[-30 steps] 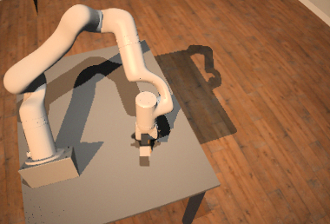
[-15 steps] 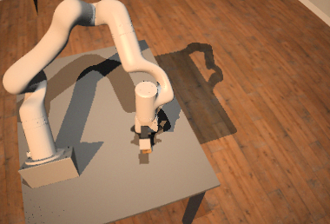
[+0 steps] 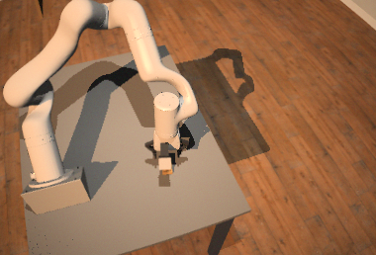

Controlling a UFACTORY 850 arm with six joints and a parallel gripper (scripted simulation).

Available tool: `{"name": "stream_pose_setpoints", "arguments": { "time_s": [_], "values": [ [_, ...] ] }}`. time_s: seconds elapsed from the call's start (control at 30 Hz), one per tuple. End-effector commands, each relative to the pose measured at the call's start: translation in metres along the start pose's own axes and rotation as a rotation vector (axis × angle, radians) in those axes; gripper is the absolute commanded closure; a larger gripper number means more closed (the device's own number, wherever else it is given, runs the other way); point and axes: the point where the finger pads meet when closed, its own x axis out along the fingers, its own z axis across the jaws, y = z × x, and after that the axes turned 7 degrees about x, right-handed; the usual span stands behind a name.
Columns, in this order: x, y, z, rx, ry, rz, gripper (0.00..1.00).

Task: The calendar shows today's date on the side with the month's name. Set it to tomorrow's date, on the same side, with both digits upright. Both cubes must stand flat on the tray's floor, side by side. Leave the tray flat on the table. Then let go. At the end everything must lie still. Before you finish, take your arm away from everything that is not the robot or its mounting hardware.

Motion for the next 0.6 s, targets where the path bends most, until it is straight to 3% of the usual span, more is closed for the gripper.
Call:
{"name": "stream_pose_setpoints", "arguments": {
  "time_s": [0.0, 0.57],
  "values": [
    [-0.001, 0.0, -0.001, -0.001, 0.002, 0.0, 0.0],
    [-0.012, 0.0, -0.001, -0.001, 0.002, 0.0, 0.0]
  ]
}}
